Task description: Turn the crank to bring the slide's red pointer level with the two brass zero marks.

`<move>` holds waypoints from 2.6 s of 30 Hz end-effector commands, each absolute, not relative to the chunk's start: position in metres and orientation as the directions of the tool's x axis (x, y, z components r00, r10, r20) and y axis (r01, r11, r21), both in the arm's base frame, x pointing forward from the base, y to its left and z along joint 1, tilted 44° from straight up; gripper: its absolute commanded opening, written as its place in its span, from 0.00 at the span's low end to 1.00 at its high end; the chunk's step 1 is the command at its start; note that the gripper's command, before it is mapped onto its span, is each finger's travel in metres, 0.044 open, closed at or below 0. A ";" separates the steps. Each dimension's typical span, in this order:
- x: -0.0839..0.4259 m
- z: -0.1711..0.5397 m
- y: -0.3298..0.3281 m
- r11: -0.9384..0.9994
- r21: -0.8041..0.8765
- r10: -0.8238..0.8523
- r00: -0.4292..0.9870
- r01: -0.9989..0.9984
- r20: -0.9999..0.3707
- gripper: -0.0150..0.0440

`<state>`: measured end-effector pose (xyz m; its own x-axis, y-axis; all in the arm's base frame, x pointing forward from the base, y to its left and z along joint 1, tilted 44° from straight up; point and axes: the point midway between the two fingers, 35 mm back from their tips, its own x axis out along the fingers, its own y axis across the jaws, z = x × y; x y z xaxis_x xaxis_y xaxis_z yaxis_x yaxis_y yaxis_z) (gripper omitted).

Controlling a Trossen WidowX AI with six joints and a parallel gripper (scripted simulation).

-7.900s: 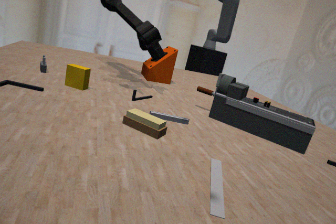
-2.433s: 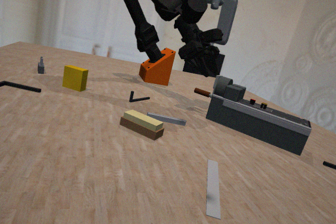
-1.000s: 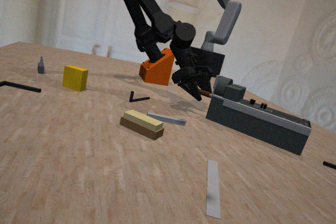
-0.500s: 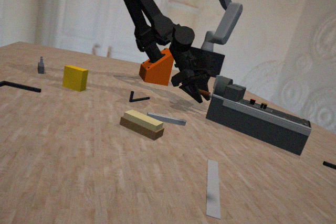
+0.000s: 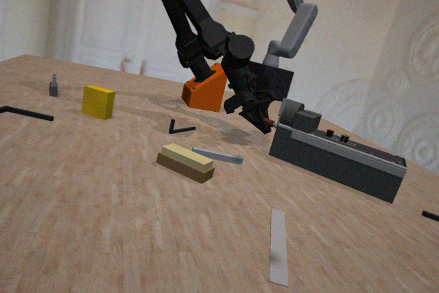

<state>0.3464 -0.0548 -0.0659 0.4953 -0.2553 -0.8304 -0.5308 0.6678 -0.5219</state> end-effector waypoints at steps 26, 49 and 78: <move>0.339 -0.073 -0.047 0.666 -0.519 -0.253 0.492 -0.536 -0.833 0.25; 0.339 -0.074 -0.046 0.666 -0.519 -0.253 0.492 -0.536 -0.833 0.25; 0.338 -0.074 -0.044 0.666 -0.519 -0.253 0.492 -0.536 -0.833 0.25</move>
